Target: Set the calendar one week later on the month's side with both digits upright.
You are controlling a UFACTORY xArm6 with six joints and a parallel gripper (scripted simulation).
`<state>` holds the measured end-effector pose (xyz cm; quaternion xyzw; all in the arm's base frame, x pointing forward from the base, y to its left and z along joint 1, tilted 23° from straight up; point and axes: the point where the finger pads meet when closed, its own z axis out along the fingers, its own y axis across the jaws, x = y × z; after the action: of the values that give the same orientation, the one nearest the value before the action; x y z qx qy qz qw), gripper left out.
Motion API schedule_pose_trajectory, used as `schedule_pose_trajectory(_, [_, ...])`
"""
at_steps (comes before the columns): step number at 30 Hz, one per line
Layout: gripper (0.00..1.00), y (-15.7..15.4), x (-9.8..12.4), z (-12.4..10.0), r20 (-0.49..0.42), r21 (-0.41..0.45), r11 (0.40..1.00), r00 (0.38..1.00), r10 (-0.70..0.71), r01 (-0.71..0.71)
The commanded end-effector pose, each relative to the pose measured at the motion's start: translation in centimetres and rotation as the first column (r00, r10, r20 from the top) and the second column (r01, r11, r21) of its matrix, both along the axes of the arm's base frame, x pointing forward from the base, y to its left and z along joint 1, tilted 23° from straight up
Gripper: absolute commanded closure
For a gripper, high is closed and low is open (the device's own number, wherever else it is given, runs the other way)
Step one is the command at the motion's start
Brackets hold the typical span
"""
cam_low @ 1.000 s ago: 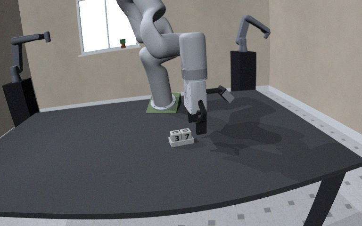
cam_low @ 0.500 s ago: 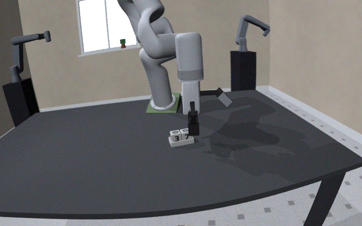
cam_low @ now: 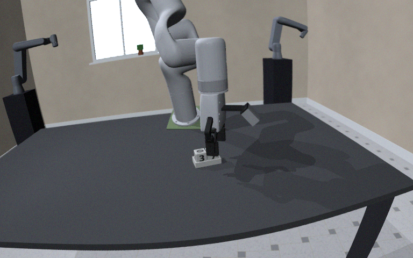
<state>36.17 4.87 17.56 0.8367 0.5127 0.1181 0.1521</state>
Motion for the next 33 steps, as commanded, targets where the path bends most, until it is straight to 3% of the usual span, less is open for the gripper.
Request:
schedule_pose_trajectory(1, [0.00,-0.5,0.2,0.3,0.022,0.047,0.990,0.991,-0.133,0.132])
schedule_pose_trajectory(11, [0.00,-1.2,0.3,0.4,0.028,0.081,0.974,0.976,-0.214,0.211])
schedule_pose_trajectory(15, [0.00,-1.5,0.4,0.5,0.033,0.143,0.925,0.932,-0.360,0.352])
schedule_pose_trajectory(21, [0.00,-2.4,0.5,0.7,0.033,0.150,0.918,0.926,-0.376,0.368])
schedule_pose_trajectory(30, [0.00,-2.8,0.6,0.8,0.021,0.240,0.797,0.818,-0.575,0.554])
schedule_pose_trajectory(33, [0.00,-3.6,0.8,1.0,0.020,0.244,0.791,0.812,-0.583,0.561])
